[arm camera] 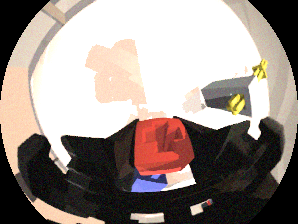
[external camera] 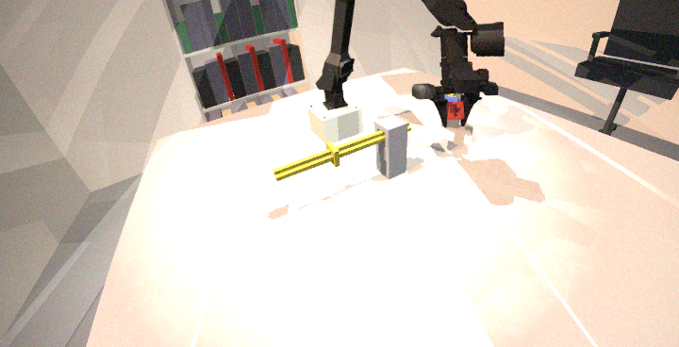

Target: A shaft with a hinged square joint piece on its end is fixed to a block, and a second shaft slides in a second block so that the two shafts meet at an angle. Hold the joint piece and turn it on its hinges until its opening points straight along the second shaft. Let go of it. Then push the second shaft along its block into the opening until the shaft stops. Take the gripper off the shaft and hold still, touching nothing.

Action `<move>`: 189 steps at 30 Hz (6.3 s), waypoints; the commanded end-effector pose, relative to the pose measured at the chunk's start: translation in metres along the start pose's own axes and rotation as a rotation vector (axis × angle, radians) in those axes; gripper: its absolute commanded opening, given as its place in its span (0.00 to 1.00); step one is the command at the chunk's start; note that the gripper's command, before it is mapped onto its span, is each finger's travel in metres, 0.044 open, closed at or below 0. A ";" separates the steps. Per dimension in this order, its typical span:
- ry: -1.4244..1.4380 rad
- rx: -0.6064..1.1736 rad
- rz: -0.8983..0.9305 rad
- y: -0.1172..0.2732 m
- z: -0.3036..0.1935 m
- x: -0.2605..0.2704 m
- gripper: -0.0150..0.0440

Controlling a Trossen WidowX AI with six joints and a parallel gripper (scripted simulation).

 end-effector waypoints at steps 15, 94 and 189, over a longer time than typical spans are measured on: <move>-0.254 0.105 -0.030 -0.005 0.005 -0.011 0.25; -1.051 0.395 0.062 -0.021 -0.008 -0.054 0.25; -1.052 0.396 0.065 -0.022 -0.008 -0.055 0.25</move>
Point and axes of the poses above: the point midway between the two fingers, 35 mm back from their tips, its own y axis back along the fingers, its own x axis across the jaws, z = x × y, the point moved 6 cm from there along y, back along the fingers, and after that the axes turned 3 degrees about y, right-handed, at the moved point
